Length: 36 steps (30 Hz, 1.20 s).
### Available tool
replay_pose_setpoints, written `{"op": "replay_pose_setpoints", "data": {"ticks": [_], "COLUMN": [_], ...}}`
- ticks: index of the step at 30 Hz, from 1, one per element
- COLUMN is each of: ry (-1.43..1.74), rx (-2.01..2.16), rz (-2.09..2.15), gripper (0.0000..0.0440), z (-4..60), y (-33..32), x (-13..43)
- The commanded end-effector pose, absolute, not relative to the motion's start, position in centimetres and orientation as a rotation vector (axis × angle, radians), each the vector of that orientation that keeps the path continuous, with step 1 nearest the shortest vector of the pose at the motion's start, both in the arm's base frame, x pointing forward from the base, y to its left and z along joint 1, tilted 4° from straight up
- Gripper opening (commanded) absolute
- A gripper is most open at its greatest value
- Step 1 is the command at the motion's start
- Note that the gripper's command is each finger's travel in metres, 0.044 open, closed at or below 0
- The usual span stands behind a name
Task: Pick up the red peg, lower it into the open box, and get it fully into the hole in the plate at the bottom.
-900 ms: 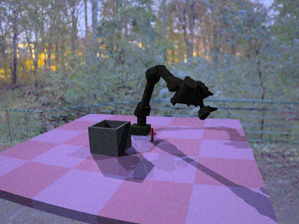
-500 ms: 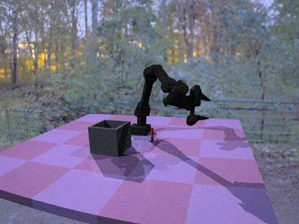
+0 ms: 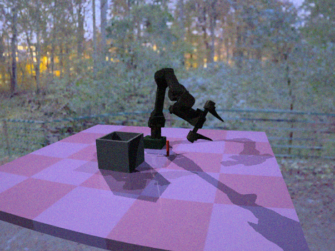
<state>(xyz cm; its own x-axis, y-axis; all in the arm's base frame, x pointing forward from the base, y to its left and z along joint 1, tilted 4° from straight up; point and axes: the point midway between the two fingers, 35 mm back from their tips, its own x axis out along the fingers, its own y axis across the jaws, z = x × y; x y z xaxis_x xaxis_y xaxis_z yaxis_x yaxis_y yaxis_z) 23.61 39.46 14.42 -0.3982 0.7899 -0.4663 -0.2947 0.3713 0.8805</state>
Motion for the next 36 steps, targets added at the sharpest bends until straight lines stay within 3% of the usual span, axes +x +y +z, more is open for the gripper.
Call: {"op": "replay_pose_setpoints", "data": {"ticks": [1, 18, 36], "ry": [1.602, 1.784, 1.814], "rx": [0.486, 0.638, 0.779], "rz": [1.149, 0.493, -0.227], "gripper": [0.044, 0.044, 0.044], "z": [13.8, 10.8, 9.7], "y": [38.2, 30.8, 22.7], "x": [24.0, 23.5, 18.6]}}
